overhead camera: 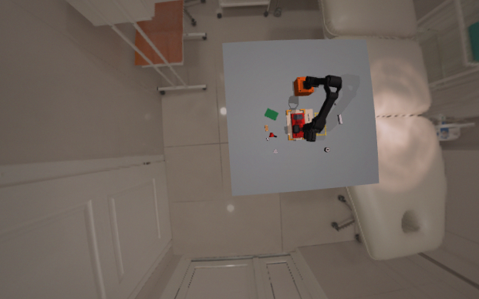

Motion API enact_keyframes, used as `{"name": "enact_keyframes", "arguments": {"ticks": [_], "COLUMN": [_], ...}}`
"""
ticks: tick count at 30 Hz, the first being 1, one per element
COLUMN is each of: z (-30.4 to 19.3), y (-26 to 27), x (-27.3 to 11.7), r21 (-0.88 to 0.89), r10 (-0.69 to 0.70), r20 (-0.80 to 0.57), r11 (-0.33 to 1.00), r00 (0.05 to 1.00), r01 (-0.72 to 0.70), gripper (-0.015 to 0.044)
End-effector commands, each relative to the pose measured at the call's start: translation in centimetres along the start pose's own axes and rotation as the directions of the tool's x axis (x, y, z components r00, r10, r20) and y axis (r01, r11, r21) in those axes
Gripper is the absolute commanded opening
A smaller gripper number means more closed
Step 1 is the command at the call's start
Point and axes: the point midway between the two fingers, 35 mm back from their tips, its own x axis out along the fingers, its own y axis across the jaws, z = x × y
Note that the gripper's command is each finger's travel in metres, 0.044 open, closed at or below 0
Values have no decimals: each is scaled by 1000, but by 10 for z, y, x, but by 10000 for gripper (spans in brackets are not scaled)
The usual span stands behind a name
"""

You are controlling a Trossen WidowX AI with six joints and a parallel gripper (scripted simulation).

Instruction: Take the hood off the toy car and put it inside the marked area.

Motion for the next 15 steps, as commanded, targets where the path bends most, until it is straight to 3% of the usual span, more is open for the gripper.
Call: {"name": "enact_keyframes", "arguments": {"ticks": [1, 15], "z": [-1, -1], "y": [0, 0], "x": [5, 11], "r21": [-3, -3], "r10": [-4, -4], "r20": [-5, -5], "r11": [1000, 1000], "r00": [1000, 1000], "r01": [4, 4], "gripper": [440, 440]}}
